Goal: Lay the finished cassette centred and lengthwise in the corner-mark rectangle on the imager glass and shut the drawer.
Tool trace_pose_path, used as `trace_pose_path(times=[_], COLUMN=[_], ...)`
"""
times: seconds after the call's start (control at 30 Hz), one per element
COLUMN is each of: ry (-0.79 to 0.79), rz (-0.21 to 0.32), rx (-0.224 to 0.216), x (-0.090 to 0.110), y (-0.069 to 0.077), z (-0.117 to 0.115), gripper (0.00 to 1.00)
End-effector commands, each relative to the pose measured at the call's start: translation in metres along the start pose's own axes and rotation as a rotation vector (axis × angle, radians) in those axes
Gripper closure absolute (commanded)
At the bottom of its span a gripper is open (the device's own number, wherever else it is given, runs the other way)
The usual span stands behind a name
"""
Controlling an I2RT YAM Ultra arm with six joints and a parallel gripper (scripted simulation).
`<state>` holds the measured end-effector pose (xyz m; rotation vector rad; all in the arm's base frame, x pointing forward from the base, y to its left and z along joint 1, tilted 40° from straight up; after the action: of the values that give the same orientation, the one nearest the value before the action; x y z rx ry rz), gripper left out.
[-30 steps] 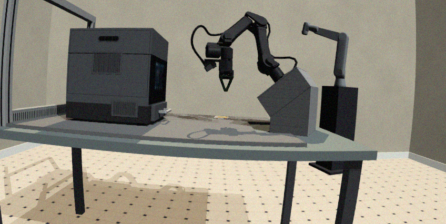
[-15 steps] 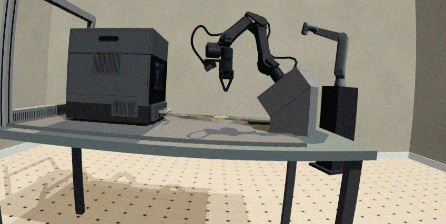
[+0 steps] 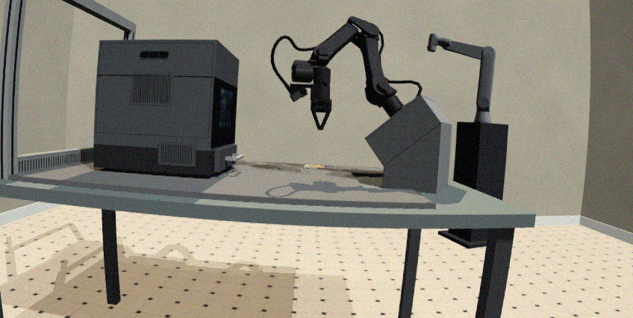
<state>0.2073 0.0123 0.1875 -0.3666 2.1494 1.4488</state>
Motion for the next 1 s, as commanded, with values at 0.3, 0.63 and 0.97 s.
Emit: trace_pose_path(times=[0.3,0.63,0.97], ry=[-0.022,-0.01,-0.01], rz=[-0.054,-0.037,-0.037], rx=[-0.019,-0.012,-0.013], x=[-0.009,-0.008,-0.008], y=[0.028,0.04,0.039], z=[0.0,0.002,0.002], gripper=[0.65,0.65,0.65])
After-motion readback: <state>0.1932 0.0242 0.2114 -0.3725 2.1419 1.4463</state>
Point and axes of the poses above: the point where the finger pads meet when closed, its own y axis back along the fingers, its own z axis across the jaws, x = y × z, the point moved 9 cm from there along y, back along the fingers, and after that the axes turned 3 degrees about -y, right-handed, at the moved point
